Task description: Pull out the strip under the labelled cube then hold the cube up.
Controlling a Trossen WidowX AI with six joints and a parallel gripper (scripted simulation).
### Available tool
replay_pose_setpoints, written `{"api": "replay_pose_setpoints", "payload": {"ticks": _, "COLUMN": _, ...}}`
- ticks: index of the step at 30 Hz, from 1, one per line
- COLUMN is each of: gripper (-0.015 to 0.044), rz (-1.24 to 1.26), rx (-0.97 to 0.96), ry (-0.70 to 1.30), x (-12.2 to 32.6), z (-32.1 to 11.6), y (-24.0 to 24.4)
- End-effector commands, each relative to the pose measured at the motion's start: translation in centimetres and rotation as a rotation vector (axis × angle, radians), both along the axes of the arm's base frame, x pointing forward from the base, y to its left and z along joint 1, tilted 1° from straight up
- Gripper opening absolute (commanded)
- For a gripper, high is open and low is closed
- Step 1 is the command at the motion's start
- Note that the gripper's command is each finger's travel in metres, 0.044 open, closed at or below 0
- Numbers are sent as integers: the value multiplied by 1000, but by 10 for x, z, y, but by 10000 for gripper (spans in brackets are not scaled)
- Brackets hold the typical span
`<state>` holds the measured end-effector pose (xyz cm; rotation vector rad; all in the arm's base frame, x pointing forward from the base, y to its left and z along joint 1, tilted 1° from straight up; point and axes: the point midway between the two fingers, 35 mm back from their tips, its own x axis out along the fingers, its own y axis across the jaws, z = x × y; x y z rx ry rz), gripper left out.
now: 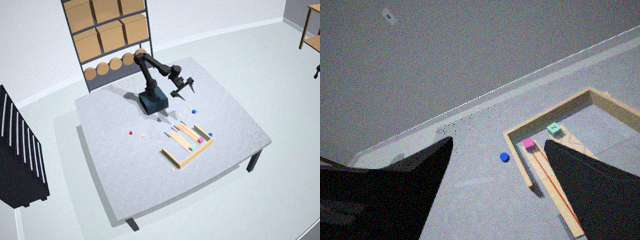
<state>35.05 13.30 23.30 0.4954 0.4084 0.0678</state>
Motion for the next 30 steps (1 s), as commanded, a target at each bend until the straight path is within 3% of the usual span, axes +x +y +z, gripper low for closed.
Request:
{"api": "replay_pose_setpoints", "payload": {"ticks": 1, "gripper": 400, "rz": 15, "rx": -176, "ry": 48, "x": -6, "z": -33, "y": -44}}
{"api": "replay_pose_setpoints", "payload": {"ticks": 8, "gripper": 400, "rz": 84, "rx": -482, "ry": 171, "x": -39, "z": -101, "y": -122}}
{"api": "replay_pose_setpoints", "payload": {"ticks": 17, "gripper": 400, "rz": 93, "rx": -505, "ry": 182, "x": -43, "z": -107, "y": -128}}
{"api": "replay_pose_setpoints", "payload": {"ticks": 30, "gripper": 59, "rz": 298, "rx": -583, "ry": 674, "x": 9, "z": -154, "y": -138}}
